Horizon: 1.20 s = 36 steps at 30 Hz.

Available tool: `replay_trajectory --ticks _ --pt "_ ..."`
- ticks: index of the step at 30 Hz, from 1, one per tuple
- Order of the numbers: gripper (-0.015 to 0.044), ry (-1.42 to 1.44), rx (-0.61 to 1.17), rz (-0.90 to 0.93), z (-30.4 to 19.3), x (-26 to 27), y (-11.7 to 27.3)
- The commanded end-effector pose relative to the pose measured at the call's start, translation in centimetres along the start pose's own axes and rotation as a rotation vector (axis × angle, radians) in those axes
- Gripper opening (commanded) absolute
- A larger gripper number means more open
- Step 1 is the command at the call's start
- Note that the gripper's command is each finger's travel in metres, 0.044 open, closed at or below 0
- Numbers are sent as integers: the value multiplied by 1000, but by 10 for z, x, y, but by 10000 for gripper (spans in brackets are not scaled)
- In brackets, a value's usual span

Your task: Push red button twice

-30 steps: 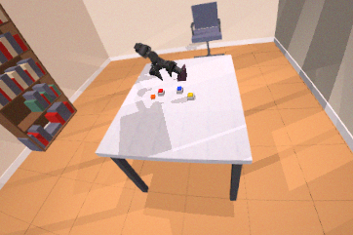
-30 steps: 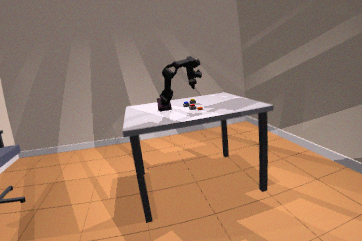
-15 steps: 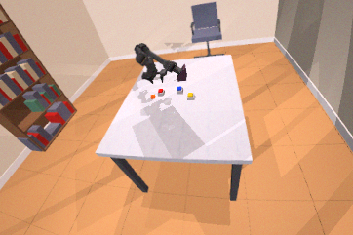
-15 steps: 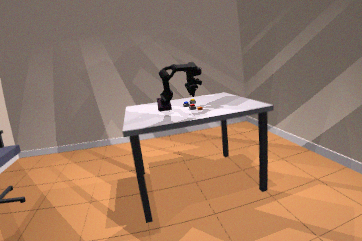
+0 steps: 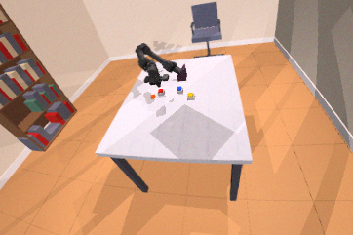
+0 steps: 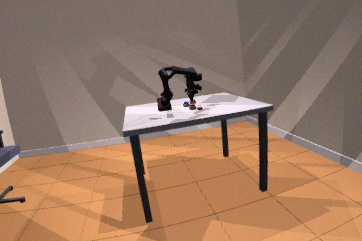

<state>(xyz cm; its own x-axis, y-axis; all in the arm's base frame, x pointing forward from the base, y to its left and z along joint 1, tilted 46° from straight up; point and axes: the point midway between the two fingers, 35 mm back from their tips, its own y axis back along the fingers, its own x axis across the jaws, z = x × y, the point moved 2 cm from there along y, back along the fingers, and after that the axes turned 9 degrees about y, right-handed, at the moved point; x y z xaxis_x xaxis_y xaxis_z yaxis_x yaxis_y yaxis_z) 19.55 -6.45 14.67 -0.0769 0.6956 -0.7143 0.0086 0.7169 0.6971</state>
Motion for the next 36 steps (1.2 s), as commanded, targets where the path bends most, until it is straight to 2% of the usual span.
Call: replay_trajectory --ticks 1,24,36 --pt "20 3 -1 -5 0 -1 0" --pt "20 3 -2 -7 0 -1 -33" --pt "20 3 -2 -7 0 -1 -34"
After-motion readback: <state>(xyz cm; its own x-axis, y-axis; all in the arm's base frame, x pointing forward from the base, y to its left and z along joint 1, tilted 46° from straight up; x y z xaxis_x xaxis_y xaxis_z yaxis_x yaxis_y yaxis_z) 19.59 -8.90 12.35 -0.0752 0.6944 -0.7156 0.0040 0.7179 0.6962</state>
